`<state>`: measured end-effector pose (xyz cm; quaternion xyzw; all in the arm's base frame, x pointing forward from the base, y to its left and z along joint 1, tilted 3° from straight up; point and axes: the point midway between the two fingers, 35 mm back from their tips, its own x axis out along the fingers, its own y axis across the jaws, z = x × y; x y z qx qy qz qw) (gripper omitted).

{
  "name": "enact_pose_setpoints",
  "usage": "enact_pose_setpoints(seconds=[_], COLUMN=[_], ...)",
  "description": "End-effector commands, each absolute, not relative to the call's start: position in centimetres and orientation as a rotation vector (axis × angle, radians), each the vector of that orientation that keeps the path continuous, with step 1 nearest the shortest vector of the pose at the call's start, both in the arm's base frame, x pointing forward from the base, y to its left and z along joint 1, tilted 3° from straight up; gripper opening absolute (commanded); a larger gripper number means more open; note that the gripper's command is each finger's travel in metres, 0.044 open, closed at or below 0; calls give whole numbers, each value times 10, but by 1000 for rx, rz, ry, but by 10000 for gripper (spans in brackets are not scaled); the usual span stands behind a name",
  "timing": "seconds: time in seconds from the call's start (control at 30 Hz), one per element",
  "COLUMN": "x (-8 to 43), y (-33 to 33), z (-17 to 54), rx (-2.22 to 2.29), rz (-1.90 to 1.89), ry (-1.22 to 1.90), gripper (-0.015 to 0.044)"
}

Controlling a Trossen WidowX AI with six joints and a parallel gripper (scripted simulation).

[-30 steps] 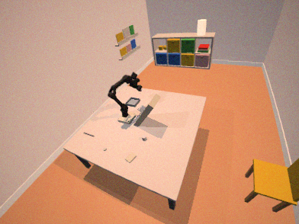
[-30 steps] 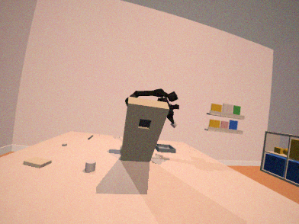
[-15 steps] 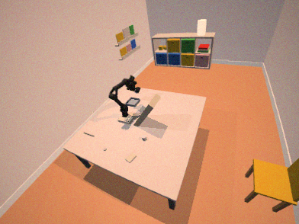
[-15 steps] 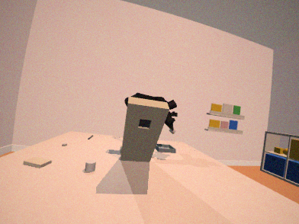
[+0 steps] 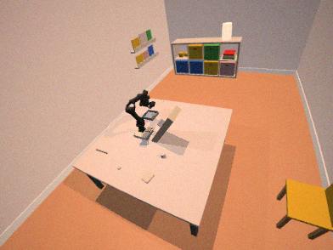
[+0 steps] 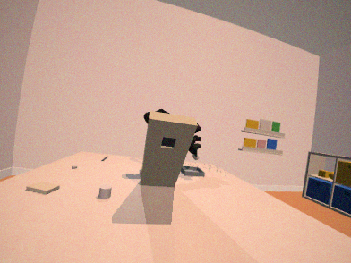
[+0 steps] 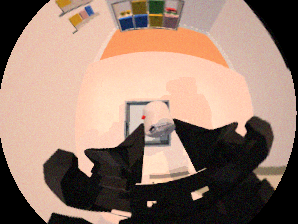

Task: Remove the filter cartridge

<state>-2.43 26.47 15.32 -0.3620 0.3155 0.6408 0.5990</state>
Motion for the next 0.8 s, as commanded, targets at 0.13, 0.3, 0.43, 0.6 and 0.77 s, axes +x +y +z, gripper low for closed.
enact_pose_setpoints(seconds=[0.13,0.3,0.43,0.6,0.77], x=[-45,-45,-45,-44,-43], y=[260,263,265,265,263], z=[135,116,98,76,61], rx=[-873,-873,-873,-873,-874], rz=[1556,1556,1556,1555,1555], ry=[696,696,696,696,696], gripper=[0,0,0,0,0])
